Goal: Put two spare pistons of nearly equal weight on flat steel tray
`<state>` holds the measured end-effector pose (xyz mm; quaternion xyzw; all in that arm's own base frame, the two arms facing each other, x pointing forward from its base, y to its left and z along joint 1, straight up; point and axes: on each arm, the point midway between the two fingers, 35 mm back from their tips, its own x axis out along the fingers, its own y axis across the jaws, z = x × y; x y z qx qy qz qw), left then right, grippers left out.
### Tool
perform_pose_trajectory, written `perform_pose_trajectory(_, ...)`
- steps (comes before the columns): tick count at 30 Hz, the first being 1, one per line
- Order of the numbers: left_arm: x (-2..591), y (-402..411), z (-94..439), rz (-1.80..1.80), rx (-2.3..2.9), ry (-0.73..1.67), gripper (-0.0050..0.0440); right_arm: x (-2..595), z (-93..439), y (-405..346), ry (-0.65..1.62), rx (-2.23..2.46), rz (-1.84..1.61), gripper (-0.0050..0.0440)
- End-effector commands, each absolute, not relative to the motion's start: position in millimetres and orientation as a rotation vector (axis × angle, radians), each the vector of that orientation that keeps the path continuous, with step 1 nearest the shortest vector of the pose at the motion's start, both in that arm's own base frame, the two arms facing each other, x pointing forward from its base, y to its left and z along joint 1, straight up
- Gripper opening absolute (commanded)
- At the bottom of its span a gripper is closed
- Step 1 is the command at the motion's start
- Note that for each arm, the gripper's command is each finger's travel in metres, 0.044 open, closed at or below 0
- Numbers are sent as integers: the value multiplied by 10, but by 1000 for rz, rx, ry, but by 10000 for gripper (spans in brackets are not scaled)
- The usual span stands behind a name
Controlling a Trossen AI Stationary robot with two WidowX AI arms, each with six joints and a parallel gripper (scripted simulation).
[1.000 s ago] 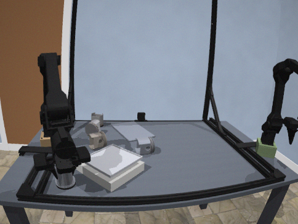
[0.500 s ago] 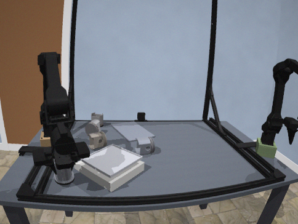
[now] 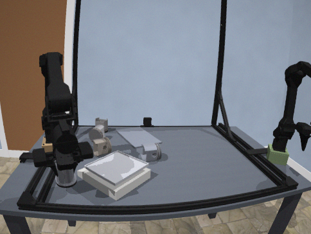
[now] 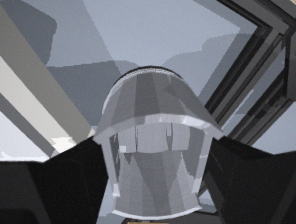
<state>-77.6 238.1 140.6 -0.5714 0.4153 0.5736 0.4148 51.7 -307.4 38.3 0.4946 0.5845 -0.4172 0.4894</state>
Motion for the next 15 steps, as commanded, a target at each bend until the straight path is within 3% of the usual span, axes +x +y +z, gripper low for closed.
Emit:
perform_pose_trajectory(1, -771, 2378, 1406, 1436, -1436, 1044, 440, 524, 500, -3109, 1401, 1185, -1020, 158)
perform_pose_trajectory(15, -771, 2378, 1406, 1436, -1436, 1044, 440, 524, 716, -3109, 1401, 1185, -1020, 158)
